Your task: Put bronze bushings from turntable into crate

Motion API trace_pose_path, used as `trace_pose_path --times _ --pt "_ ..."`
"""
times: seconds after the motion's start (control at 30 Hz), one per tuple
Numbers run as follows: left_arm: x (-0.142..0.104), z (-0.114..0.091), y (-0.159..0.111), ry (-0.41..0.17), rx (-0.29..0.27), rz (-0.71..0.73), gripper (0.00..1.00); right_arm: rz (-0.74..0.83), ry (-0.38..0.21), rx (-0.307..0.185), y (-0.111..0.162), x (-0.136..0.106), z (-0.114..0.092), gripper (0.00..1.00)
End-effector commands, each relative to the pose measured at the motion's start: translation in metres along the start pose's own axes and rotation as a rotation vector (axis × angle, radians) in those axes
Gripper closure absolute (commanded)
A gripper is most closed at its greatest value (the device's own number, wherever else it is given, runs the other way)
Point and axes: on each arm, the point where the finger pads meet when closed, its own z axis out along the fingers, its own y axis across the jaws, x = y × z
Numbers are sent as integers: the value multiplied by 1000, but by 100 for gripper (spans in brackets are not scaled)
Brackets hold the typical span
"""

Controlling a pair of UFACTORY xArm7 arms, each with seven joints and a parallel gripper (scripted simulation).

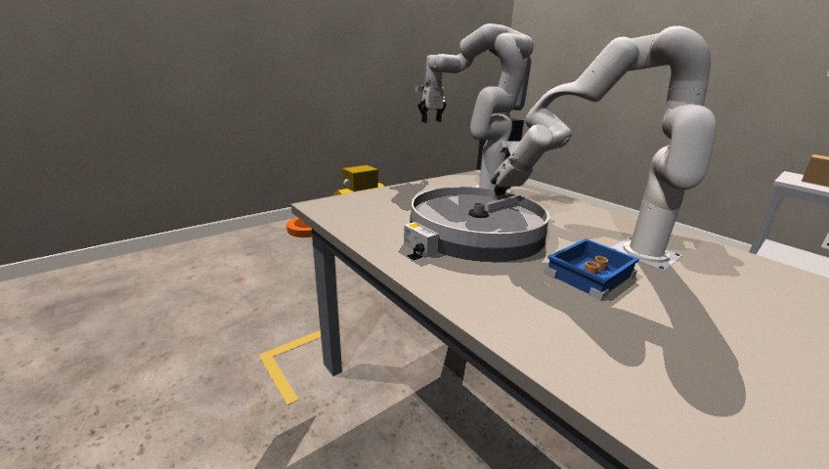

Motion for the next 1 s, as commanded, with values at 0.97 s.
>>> trace_pose_path --times 0.97 --pt "1 0 -1 2 2 2 100 0 5 0 0 1 -2 0"
